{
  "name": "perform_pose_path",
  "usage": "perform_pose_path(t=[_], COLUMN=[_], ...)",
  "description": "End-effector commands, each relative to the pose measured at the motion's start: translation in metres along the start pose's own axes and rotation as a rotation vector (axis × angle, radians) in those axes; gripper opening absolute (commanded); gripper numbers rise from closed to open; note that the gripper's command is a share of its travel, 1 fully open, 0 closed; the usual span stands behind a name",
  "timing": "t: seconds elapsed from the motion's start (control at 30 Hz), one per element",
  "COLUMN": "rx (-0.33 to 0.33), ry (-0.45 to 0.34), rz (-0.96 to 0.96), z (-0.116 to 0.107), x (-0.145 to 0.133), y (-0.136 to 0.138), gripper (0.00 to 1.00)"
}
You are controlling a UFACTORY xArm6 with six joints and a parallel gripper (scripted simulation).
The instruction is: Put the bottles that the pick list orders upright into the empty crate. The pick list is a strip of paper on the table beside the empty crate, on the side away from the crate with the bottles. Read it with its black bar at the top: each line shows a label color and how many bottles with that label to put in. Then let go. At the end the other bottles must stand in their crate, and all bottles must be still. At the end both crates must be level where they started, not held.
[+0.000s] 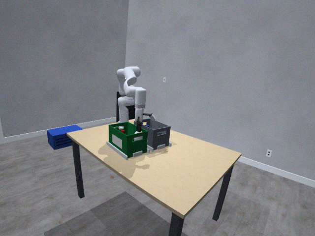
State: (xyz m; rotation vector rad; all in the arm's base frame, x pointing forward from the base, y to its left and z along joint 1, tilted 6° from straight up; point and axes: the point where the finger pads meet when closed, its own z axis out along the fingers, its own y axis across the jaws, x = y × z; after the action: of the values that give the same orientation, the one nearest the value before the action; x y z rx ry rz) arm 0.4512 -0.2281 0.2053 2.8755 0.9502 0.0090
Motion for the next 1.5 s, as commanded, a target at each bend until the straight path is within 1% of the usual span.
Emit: perform_pose_path(t=[0.0,1.47], rx=[-0.004,-0.004], ry=[0.002,0.002], rz=[0.000,0.000], z=[-0.007,-0.074], x=[0.001,0.000], y=[0.001,0.001], gripper=[0.00,0.00])
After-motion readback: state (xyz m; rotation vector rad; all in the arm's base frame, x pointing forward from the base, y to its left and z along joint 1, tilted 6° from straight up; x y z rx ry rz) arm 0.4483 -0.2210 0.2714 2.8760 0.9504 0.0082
